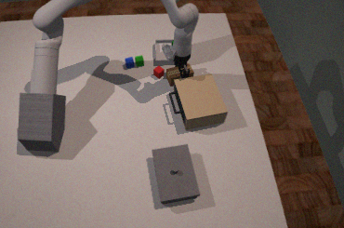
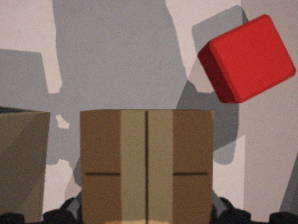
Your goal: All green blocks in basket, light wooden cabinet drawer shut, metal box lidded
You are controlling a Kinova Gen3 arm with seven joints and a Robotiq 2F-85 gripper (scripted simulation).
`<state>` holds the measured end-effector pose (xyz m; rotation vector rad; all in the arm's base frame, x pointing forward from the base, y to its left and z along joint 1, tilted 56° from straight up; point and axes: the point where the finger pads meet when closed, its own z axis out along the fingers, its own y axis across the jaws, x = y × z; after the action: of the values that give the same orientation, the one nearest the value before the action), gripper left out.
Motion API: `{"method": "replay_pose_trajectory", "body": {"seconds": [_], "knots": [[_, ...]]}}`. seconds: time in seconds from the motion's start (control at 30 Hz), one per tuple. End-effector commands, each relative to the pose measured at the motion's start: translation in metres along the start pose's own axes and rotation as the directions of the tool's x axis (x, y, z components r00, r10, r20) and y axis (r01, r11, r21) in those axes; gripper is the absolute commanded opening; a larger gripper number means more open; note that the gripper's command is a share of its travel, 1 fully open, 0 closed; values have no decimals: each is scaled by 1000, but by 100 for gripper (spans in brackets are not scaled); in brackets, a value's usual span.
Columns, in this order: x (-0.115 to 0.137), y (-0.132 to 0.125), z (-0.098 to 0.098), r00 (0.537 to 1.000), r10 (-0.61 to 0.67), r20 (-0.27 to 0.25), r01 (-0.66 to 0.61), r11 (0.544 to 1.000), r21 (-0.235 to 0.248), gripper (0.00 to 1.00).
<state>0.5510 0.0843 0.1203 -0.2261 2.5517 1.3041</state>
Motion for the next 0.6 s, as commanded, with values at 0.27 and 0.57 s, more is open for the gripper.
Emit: {"method": "replay_pose_trajectory", "body": {"seconds": [0.27, 0.57], "knots": [[0, 0, -1, 1000, 0, 2, 0, 1000, 1, 67], [0, 0, -1, 1000, 0, 2, 0, 1000, 1, 83]]}}
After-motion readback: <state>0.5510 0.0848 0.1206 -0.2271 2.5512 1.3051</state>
